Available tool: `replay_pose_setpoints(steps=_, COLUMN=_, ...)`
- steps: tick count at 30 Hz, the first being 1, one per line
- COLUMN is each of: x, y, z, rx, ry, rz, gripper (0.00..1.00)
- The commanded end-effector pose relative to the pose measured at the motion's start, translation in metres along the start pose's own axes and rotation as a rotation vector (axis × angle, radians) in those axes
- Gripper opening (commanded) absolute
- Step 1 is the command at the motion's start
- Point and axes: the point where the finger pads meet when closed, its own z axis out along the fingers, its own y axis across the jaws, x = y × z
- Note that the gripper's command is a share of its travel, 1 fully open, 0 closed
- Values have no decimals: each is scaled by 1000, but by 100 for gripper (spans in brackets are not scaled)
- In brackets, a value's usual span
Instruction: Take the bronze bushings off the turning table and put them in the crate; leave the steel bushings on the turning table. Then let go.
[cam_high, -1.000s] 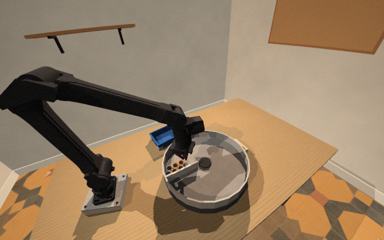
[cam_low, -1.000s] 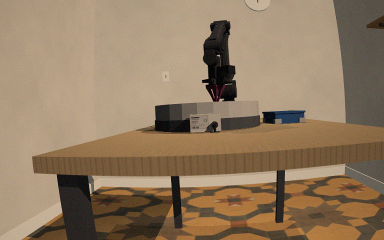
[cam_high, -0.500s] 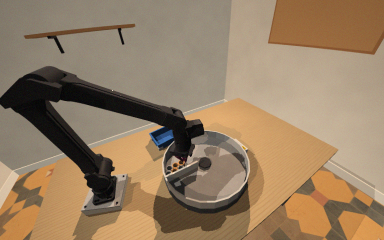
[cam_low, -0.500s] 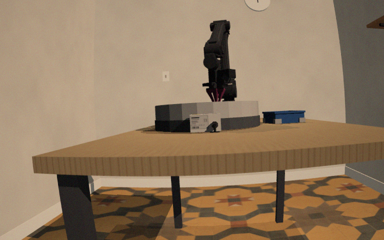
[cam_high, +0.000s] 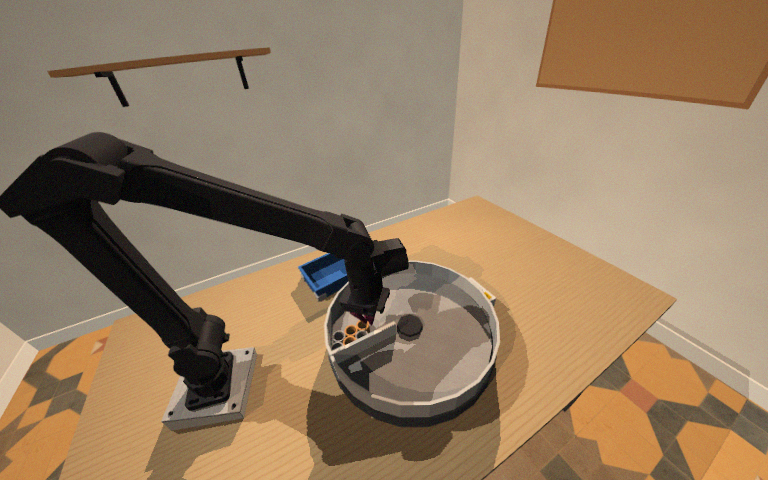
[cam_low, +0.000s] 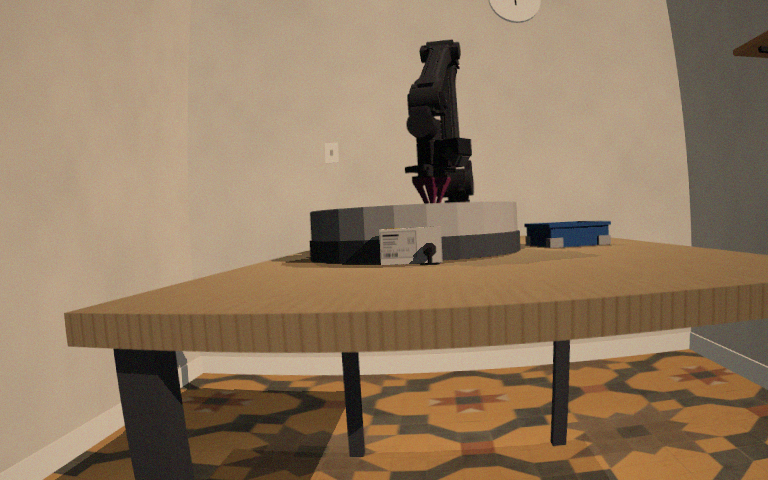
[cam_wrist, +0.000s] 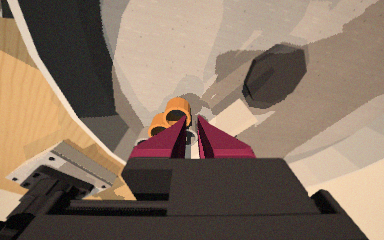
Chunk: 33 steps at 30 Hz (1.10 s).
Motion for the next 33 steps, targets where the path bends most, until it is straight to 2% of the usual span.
replay_pose_setpoints(steps=1, x=5, y=1, z=8, rx=-10, ry=6, rz=-1, gripper=13)
replay_pose_setpoints(steps=18, x=5, y=1, z=8, rx=-10, ry=6, rz=-1, gripper=13)
replay_pose_setpoints(steps=24, x=7, y=2, z=0, rx=22, ry=-15, rz=0, gripper=13)
replay_pose_setpoints(steps=27, x=9, y=5, z=5, rx=5, ry=-3, rz=0, gripper=13)
replay_pose_setpoints(steps=33, x=9, y=5, z=5, rx=4, ry=-3, rz=-1, gripper=13)
